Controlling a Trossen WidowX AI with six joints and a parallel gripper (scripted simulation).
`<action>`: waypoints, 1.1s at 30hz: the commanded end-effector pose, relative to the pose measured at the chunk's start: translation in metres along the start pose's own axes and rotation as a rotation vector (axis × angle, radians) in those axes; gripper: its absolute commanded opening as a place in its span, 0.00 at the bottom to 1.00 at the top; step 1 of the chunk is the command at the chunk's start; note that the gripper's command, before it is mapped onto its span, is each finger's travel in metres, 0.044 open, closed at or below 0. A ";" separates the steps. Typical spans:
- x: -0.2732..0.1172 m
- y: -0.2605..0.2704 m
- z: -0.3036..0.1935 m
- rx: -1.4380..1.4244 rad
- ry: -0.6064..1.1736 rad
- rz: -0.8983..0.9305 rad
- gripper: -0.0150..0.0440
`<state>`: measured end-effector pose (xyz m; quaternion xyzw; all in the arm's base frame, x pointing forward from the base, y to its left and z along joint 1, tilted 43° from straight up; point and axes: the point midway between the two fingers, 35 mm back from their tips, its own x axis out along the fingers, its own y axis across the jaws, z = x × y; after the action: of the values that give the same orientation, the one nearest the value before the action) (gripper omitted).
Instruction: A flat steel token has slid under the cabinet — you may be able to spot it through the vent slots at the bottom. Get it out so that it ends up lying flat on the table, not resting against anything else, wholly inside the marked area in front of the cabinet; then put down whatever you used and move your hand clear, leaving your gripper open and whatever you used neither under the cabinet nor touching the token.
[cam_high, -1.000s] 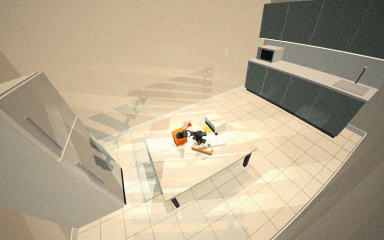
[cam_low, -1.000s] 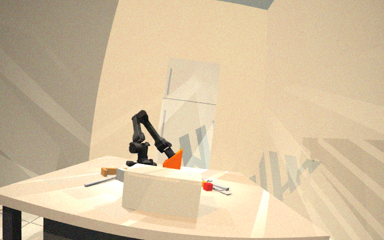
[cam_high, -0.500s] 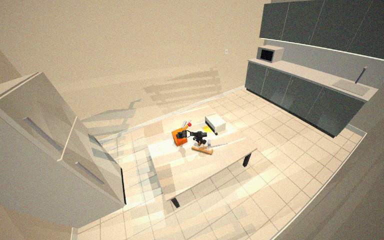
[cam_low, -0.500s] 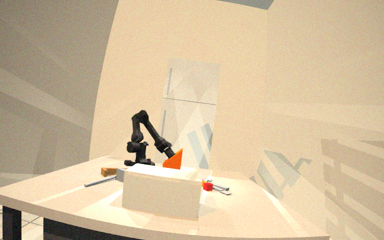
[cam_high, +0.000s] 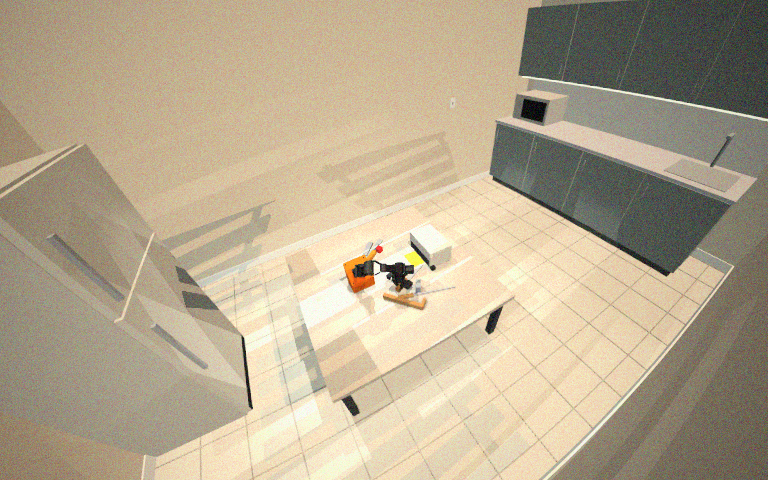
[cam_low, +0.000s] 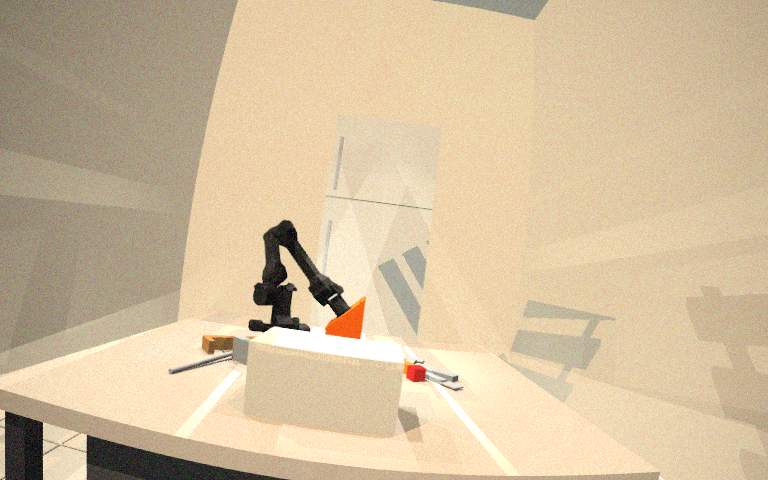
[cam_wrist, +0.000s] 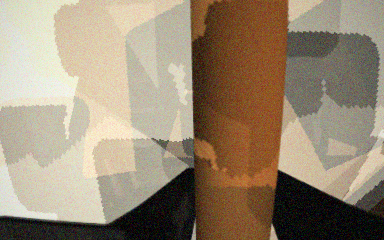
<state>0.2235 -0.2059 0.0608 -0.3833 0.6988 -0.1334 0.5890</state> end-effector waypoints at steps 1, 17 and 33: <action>0.000 -0.001 0.001 0.039 -0.003 0.000 0.25; 0.000 0.000 0.000 0.049 0.000 0.000 0.59; 0.002 0.000 -0.001 0.054 -0.003 -0.001 0.71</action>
<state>0.2232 -0.2076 0.0606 -0.3672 0.6938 -0.1539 0.6001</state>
